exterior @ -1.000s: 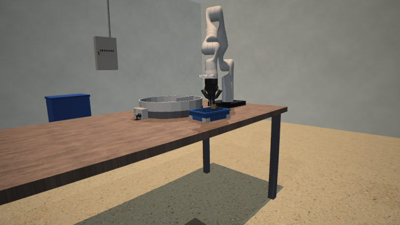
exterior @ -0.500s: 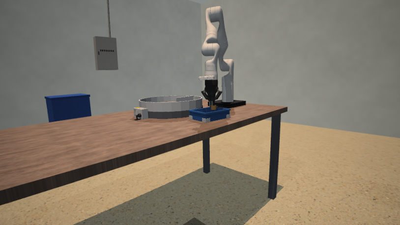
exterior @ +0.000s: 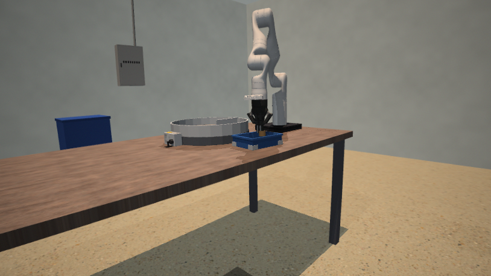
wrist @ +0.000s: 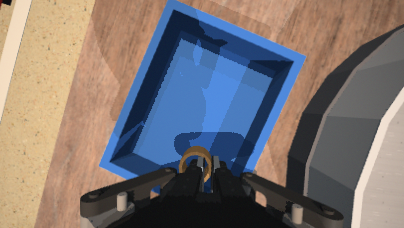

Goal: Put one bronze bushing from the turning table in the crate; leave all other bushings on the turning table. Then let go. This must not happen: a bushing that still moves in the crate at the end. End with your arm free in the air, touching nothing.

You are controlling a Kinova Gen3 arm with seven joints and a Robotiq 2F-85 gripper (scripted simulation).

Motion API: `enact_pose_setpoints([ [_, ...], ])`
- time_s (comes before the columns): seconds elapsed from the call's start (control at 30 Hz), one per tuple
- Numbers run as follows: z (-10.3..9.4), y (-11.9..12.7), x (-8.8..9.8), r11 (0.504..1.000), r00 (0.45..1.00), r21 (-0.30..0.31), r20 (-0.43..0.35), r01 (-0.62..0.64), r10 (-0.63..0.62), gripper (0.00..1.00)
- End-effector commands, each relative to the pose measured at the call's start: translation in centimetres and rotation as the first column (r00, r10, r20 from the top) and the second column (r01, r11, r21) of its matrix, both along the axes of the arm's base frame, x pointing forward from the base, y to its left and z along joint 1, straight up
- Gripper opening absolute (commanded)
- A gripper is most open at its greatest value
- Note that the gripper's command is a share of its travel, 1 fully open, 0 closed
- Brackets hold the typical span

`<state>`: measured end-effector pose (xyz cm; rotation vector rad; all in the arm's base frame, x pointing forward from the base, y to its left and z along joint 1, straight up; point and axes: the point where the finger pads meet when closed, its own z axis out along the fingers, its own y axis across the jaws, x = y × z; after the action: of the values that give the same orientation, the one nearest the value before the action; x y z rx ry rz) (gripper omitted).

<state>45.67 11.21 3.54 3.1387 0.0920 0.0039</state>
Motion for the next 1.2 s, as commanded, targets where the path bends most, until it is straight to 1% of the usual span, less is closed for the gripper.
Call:
enact_pose_setpoints([
  [0.0,-0.1,0.0,0.1,1.000,1.000,0.000,0.002,0.000,0.000,0.00],
  [0.13,-0.8,0.0,0.1,1.000,1.000,0.000,0.002,0.000,0.000,0.00],
  [0.53,-0.8,0.0,0.1,1.000,1.000,0.000,0.002,0.000,0.000,0.00],
  [0.7,-1.6,0.0,0.1,1.000,1.000,0.000,0.002,0.000,0.000,0.00],
  [1.1,-1.6,0.0,0.1,1.000,1.000,0.000,0.002,0.000,0.000,0.00],
  [1.17,-2.0,0.0,0.1,1.000,1.000,0.000,0.002,0.000,0.000,0.00],
])
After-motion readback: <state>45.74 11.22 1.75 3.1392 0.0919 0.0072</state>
